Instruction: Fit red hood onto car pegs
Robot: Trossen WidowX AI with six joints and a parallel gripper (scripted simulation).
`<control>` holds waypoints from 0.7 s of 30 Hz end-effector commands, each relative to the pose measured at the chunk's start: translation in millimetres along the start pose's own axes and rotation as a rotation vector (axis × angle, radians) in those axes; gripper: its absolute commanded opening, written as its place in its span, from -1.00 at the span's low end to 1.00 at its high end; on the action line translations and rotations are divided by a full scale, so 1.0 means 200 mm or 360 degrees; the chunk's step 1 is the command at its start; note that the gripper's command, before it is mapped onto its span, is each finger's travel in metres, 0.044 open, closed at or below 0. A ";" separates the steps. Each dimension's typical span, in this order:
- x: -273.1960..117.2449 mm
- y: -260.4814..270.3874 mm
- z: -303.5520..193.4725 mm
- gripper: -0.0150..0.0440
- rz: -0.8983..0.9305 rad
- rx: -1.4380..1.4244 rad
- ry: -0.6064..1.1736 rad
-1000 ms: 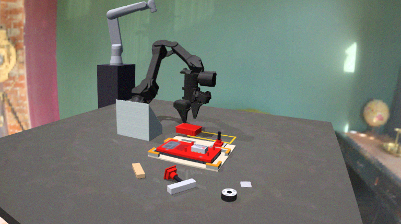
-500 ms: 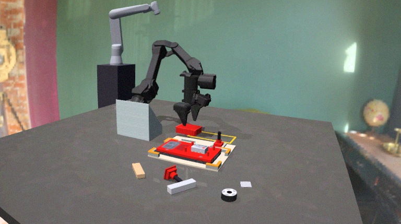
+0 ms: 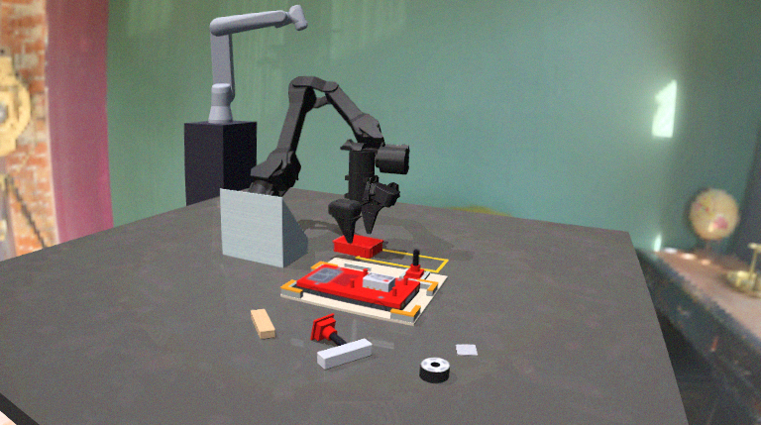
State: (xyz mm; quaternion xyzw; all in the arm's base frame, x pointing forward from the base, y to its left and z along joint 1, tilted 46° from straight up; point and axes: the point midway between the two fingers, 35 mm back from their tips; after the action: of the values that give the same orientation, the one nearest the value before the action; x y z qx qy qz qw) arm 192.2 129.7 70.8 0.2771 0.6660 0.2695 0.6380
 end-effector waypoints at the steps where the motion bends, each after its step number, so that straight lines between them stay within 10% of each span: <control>1: 0.02 0.00 -0.01 1.00 0.0006 0.0013 0.0009; 21: 0.06 0.00 -0.01 1.00 0.0005 0.0013 0.0009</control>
State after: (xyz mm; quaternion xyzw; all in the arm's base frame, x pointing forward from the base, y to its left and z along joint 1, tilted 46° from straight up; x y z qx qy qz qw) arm 191.2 136.2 65.1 0.2780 0.6656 0.2705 0.6376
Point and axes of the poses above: the point midway between the two fingers, 35 mm back from their tips, its own x axis out along the fingers, its own y axis across the jaws, z = x × y, and after that the axes turned 1 degree about -x, right-handed
